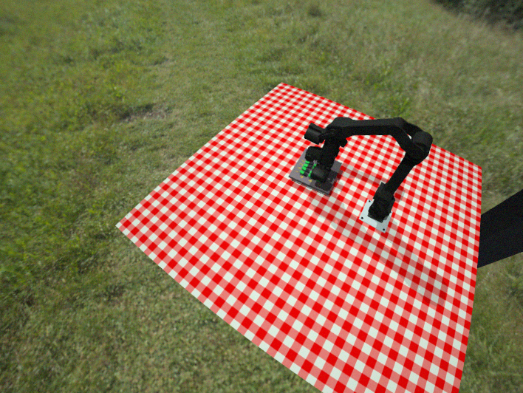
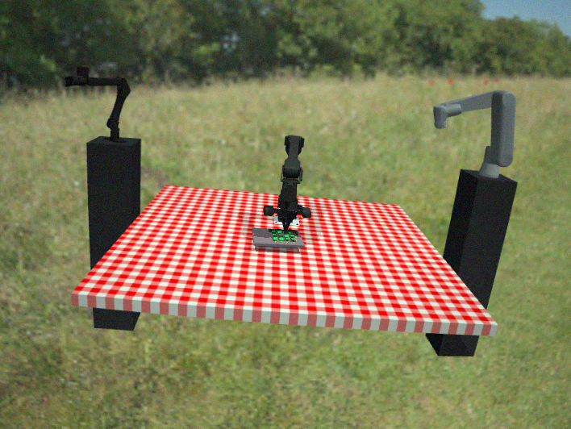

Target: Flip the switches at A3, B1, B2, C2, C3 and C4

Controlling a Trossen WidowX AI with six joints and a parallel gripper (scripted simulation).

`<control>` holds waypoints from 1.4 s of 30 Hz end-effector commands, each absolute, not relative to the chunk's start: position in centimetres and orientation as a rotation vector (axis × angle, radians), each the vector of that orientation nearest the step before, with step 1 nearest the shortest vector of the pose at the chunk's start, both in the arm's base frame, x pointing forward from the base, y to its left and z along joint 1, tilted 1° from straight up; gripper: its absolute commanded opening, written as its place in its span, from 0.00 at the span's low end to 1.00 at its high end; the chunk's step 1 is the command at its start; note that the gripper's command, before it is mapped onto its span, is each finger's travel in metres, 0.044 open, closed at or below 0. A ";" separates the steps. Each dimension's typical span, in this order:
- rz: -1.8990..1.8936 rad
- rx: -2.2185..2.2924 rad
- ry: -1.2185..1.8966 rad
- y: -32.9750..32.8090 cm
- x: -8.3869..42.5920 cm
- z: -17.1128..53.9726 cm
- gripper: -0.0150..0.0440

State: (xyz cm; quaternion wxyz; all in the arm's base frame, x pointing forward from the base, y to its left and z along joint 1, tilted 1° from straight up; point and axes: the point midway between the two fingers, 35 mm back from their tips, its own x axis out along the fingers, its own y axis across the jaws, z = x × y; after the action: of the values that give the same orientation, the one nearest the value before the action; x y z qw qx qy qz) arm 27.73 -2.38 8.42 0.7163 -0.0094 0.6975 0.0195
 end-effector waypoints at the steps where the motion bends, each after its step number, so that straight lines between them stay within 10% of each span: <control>1: 0.042 -0.022 1.544 -2.4 27.7 8.3 0.25; 42: 0.040 -0.022 1.493 -4.9 25.7 10.0 0.25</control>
State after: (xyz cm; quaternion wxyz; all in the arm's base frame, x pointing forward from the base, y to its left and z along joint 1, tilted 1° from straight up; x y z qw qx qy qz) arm 25.68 -4.94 10.46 0.7334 -0.0104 0.6795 0.0152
